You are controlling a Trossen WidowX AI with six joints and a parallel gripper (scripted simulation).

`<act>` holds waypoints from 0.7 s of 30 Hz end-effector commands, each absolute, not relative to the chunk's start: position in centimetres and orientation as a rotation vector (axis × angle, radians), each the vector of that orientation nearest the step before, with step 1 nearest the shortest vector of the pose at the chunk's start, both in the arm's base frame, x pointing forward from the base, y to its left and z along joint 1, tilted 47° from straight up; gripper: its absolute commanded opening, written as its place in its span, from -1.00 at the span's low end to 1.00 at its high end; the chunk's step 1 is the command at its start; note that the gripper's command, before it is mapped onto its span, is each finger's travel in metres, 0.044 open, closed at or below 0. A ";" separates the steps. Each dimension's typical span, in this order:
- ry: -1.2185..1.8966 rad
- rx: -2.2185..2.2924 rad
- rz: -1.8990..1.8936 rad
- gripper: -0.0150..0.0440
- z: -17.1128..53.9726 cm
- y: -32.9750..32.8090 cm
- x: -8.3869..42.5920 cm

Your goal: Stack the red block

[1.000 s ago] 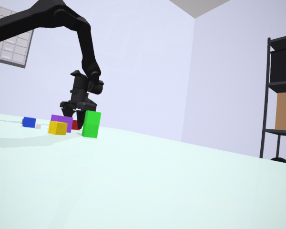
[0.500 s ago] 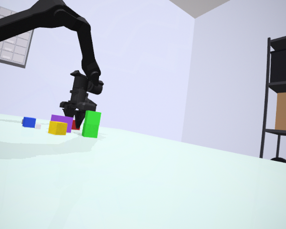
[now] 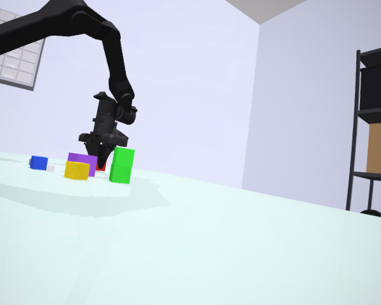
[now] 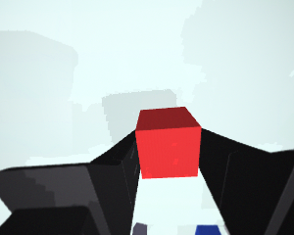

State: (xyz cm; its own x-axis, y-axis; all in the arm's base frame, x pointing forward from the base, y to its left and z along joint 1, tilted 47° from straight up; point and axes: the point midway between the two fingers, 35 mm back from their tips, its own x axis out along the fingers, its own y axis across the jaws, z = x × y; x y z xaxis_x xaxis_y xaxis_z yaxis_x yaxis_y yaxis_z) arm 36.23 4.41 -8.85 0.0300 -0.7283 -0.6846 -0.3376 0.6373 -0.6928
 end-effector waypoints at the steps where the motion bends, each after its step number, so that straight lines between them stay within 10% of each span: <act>1: 1.556 -0.906 -0.374 -0.49 -7.7 5.9 36.5; 21: 1.557 -0.904 -0.371 -0.49 -1.2 12.8 36.1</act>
State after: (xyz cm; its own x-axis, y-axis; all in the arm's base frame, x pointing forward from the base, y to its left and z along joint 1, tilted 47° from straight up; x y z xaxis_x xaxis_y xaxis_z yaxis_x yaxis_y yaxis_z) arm 36.07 11.94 -1.96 0.0436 -0.7263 -0.6860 -0.3375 0.6356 -0.6944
